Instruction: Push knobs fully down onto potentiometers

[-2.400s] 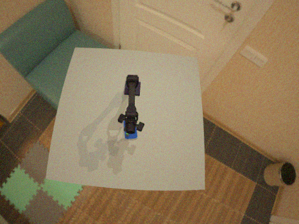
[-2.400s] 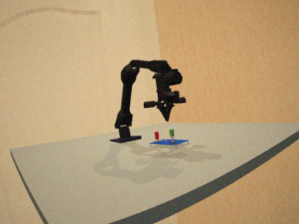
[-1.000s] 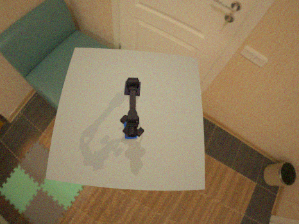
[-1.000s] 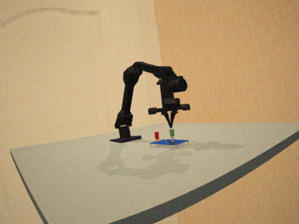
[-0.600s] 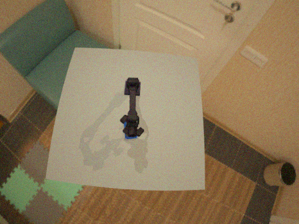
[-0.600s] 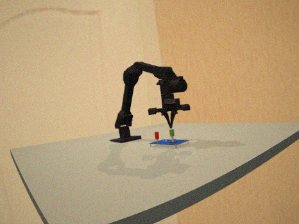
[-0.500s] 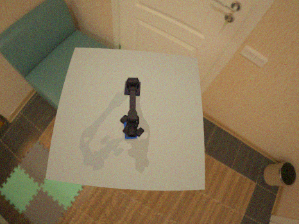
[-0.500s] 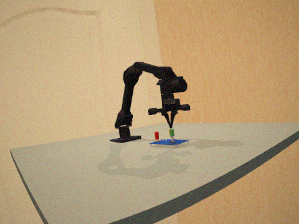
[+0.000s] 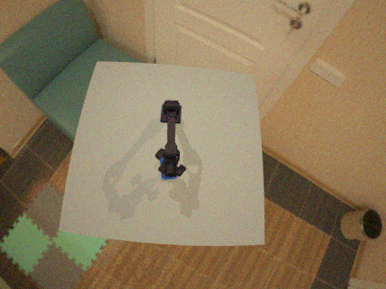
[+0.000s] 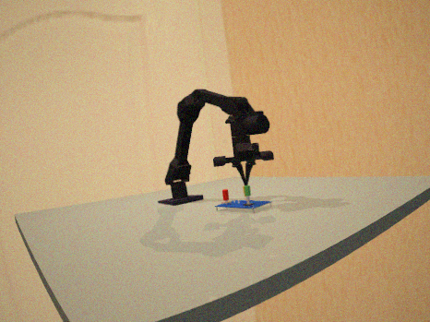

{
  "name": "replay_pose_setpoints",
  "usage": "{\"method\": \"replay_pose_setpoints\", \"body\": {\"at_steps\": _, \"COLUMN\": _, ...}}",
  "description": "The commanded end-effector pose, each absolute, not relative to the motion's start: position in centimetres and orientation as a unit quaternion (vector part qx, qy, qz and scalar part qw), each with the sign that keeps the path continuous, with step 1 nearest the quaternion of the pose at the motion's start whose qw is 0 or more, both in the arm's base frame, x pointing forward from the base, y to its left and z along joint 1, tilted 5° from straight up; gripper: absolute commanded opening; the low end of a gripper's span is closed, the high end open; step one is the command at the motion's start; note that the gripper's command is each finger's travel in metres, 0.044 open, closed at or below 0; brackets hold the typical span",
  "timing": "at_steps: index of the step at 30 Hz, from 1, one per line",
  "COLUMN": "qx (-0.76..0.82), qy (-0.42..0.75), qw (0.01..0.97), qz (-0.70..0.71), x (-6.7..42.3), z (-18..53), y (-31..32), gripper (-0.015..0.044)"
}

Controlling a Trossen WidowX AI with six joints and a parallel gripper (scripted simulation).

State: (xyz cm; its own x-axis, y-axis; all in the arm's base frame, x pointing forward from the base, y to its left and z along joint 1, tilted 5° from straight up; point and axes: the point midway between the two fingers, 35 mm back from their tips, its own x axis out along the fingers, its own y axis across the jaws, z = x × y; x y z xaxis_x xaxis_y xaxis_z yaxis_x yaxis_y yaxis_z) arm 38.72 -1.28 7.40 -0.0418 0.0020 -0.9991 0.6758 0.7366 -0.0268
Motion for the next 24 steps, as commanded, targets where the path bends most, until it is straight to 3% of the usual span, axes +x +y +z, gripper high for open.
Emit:
{"method": "replay_pose_setpoints", "body": {"at_steps": 1, "qx": 0.253, "qy": 0.673, "qw": 0.643, "qz": -0.264, "x": 38.61, "z": 7.15, "y": -1.29, "gripper": 0.0}}
{"method": "replay_pose_setpoints", "body": {"at_steps": 24, "qx": 0.253, "qy": 0.673, "qw": 0.643, "qz": -0.264, "x": 38.6, "z": 6.97, "y": -1.29, "gripper": 0.0}}
